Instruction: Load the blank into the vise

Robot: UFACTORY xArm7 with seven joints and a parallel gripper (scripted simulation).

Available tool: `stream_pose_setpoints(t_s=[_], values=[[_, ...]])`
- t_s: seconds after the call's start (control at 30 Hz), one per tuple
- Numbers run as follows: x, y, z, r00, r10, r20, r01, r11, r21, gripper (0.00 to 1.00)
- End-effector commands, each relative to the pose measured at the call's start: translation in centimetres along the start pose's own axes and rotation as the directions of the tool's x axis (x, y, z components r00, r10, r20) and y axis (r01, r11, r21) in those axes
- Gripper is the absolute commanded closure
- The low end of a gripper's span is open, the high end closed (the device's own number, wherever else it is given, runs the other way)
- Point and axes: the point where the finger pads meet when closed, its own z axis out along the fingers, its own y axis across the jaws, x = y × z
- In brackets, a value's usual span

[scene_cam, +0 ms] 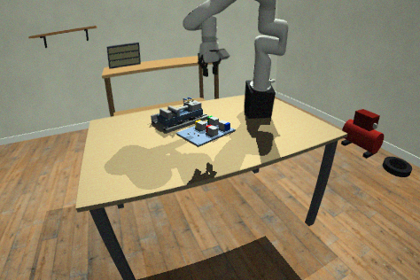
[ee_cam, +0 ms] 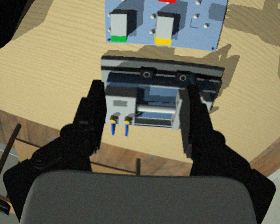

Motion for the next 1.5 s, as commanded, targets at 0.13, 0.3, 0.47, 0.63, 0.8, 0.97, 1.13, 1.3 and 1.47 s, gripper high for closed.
stream_pose_setpoints(t_s=[0.13,0.3,0.47,0.63,0.8,0.97,1.13,1.3,1.47], values=[[-0.8,0.7,2.8,1.000,0.008,0.003,-0.008,1.000,-0.002,0.37],[-1.2,1.1,4.7,1.000,0.013,0.005,-0.013,1.000,-0.002,0.37],[-1.2,1.1,4.7,1.000,0.013,0.005,-0.013,1.000,-0.002,0.37],[-1.7,1.4,6.5,1.000,0.014,0.008,-0.014,1.000,-0.002,0.37],[-2.3,1.9,8.8,1.000,0.013,0.006,-0.013,1.000,-0.002,0.37],[-2.4,2.0,9.3,1.000,0.013,0.005,-0.013,1.000,-0.002,0.37],[-2.7,2.1,10.3,1.000,0.014,0.007,-0.014,1.000,-0.001,0.37],[-3.4,2.8,13.2,1.000,0.014,0.006,-0.014,1.000,-0.002,0.37],[-3.8,3.1,14.9,1.000,0.013,0.005,-0.013,1.000,-0.003,0.37]])
